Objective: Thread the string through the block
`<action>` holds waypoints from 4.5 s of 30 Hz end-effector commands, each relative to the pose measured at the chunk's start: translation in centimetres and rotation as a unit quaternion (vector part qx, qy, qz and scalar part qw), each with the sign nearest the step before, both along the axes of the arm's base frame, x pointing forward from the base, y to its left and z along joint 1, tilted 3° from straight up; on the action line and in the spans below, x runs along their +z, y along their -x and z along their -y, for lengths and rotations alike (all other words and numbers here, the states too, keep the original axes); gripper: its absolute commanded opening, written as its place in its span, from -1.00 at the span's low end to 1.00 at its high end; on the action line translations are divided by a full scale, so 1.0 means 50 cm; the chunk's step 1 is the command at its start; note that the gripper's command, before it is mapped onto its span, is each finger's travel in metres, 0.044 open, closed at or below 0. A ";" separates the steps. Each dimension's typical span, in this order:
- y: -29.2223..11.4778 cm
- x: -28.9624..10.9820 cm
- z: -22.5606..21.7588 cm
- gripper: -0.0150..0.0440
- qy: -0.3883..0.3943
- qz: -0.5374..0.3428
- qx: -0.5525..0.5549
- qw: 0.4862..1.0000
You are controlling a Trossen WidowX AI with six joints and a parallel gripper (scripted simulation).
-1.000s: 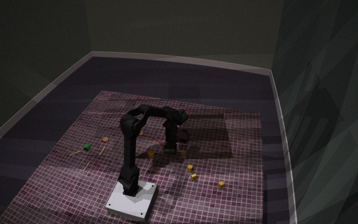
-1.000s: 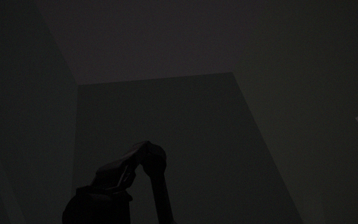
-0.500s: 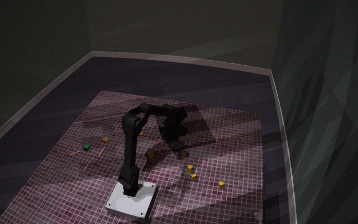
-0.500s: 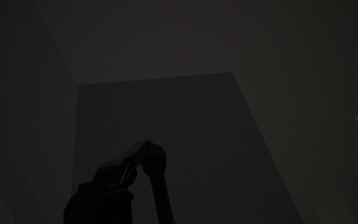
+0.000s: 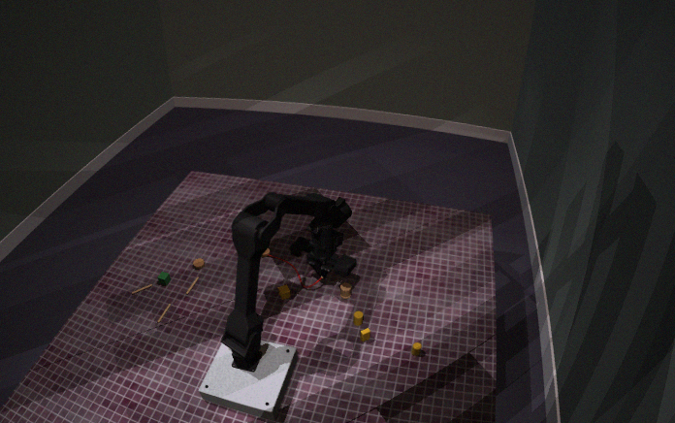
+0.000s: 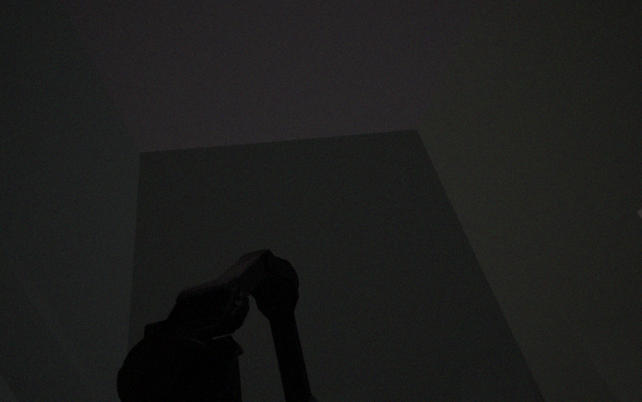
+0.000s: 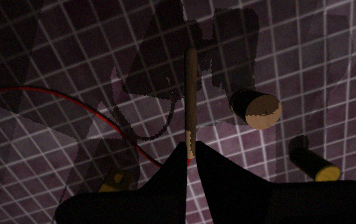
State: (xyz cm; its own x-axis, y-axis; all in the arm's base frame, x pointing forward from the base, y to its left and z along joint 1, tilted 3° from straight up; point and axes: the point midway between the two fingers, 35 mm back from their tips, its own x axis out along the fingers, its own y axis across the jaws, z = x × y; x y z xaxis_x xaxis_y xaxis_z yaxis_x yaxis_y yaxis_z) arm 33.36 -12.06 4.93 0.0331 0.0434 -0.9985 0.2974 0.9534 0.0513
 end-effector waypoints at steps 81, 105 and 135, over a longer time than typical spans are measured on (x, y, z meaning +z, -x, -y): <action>-0.149 0.009 -0.055 -0.49 0.040 0.042 0.956 0.288; -0.191 0.012 -0.008 -0.49 0.041 0.041 0.956 0.288; -0.228 0.010 0.048 -0.49 0.044 0.039 0.956 0.288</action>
State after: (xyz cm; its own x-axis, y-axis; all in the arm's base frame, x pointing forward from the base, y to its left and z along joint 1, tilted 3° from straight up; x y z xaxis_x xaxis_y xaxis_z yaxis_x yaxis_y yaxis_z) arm 44.56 -14.15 5.20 0.0459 0.0394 -0.9982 -0.7776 -0.6258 -0.0604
